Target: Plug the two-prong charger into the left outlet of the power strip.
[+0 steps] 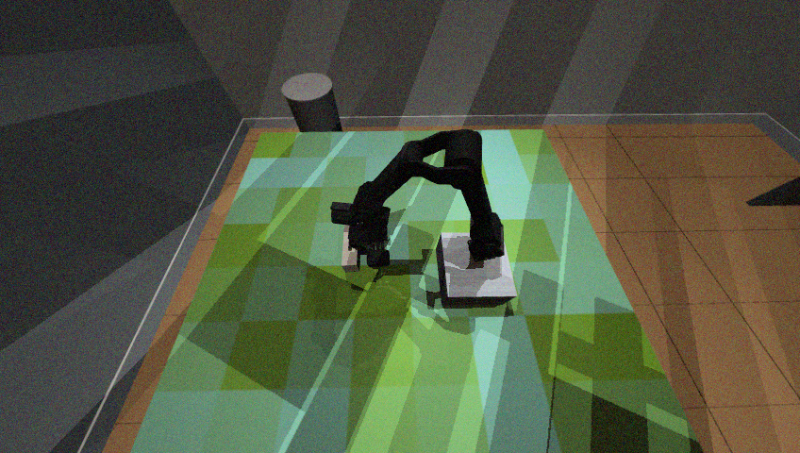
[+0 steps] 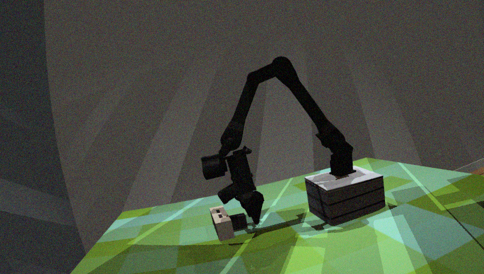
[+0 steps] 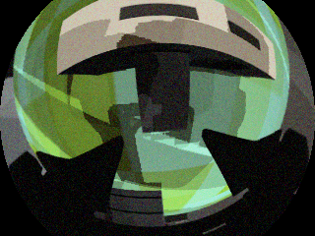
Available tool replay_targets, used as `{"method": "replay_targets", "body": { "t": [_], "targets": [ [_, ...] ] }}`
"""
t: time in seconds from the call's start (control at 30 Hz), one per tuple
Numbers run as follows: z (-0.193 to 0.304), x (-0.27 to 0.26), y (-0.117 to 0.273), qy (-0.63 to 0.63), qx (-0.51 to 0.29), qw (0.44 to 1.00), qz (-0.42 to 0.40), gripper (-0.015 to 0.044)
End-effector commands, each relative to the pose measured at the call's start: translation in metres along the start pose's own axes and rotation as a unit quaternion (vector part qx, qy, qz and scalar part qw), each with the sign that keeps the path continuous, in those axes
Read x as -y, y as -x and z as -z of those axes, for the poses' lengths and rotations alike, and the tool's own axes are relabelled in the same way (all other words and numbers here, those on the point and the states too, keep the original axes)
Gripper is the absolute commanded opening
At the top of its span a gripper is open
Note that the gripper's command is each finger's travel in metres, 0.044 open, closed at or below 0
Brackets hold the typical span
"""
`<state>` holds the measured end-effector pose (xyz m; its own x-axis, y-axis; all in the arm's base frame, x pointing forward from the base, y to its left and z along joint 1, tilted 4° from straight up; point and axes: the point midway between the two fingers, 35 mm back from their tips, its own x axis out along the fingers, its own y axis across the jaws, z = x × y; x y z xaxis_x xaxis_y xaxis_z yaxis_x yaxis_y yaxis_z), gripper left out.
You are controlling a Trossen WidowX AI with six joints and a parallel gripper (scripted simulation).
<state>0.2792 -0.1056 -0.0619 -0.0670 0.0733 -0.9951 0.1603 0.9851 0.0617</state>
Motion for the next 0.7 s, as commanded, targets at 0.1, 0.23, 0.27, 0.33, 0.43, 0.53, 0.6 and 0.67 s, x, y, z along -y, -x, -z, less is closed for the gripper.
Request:
{"method": "replay_targets", "body": {
  "t": [0.1,0.23,0.27,0.33,0.43,0.53,0.6,0.67],
  "targets": [
    [0.010,0.000,-0.002,0.002,-0.003,1.000,0.000,0.0440],
    [0.015,0.000,-0.002,0.002,-0.003,1.000,0.000,0.0440],
    [0.016,0.000,-0.002,0.002,-0.003,1.000,0.000,0.0440],
    [0.018,0.000,-0.003,0.002,-0.003,1.000,0.000,0.0440],
    [0.021,-0.001,-0.003,0.002,-0.003,1.000,0.000,0.0440],
    [0.015,0.000,0.003,-0.001,0.019,1.000,-0.002,0.0440],
    [0.010,0.000,0.017,-0.004,0.074,0.997,-0.003,0.0440],
    [0.007,0.000,0.032,-0.005,0.134,0.991,-0.004,0.0440]
  ]
}}
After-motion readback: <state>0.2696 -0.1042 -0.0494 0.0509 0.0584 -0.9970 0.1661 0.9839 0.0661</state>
